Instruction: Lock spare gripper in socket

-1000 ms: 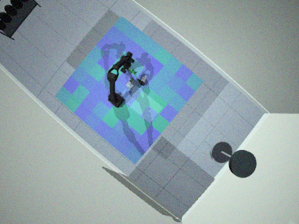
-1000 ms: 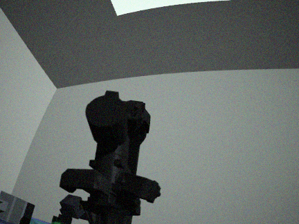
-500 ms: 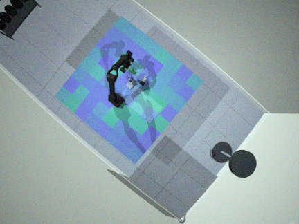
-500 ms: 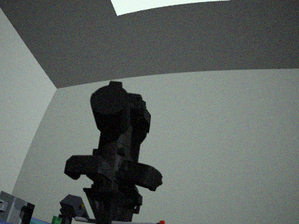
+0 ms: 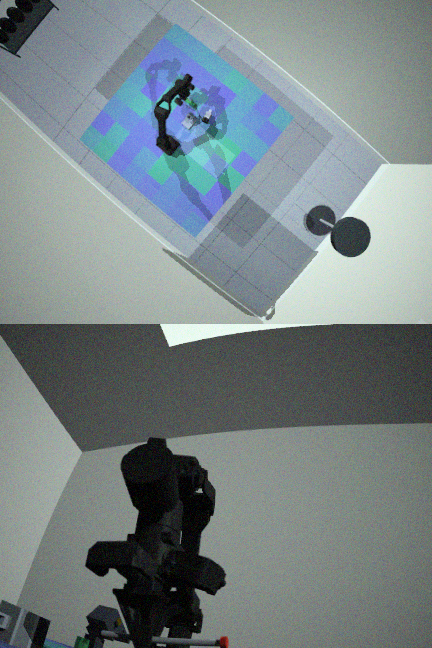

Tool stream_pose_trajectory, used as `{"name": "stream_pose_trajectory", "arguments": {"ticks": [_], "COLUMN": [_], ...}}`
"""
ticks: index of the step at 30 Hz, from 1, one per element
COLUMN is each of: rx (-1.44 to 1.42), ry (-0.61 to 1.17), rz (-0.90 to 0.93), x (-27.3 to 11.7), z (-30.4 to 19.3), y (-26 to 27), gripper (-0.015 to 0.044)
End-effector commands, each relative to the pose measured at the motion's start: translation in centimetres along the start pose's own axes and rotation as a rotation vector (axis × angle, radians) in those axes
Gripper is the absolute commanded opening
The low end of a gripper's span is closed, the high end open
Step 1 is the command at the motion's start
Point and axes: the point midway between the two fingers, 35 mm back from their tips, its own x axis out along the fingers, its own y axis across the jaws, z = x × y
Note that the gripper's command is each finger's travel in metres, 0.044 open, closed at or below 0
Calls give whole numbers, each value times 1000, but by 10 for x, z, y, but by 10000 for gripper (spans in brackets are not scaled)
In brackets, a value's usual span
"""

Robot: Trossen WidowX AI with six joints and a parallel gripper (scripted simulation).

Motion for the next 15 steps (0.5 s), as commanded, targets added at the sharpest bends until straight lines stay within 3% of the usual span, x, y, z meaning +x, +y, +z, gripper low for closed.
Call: {"name": "stream_pose_trajectory", "arguments": {"ticks": [1, 15], "rx": [5, 6], "ry": [0, 4], "rz": [1, 2], "x": [-4, -19], "z": [-12, -46], "y": [-1, -1], "gripper": [0, 0]}}
